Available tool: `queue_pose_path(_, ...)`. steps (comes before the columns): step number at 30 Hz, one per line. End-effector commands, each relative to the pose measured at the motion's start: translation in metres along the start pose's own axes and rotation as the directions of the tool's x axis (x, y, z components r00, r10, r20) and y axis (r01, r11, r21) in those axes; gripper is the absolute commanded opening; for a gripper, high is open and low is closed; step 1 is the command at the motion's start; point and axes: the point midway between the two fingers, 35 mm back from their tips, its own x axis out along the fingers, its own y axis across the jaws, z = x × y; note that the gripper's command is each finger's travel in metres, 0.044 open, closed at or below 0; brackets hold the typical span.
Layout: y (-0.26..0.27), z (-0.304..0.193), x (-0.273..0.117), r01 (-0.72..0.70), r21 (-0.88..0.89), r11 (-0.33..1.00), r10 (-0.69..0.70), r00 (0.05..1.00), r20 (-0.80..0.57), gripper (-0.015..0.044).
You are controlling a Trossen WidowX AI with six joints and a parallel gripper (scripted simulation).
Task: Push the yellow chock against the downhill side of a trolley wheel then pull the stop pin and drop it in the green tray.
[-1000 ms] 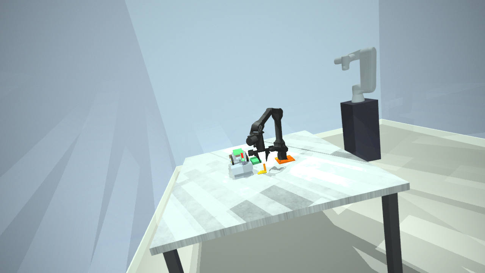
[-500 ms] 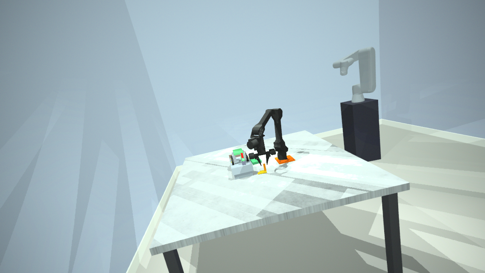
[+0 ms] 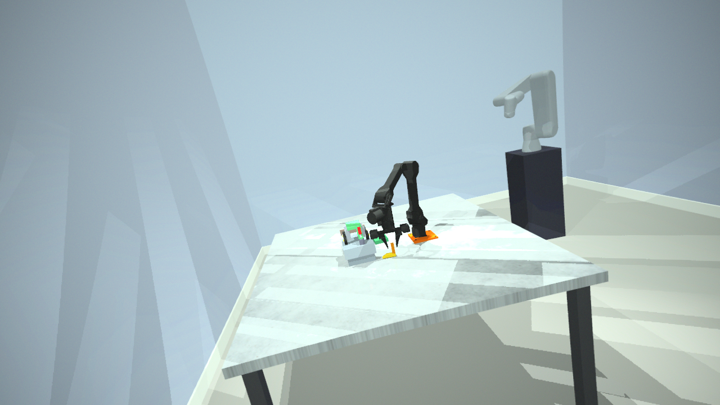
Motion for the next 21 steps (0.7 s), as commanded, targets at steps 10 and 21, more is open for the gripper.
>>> queue_pose_path(10, -0.0016, 0.0024, 0.0168, 0.005, 0.003, 1.0, -0.005, 1.0, 0.01, 0.019)
queue_pose_path(21, -0.0007, 0.0009, 0.0139, 0.003, 0.0, 1.0, -0.003, 1.0, 0.003, 0.0019)
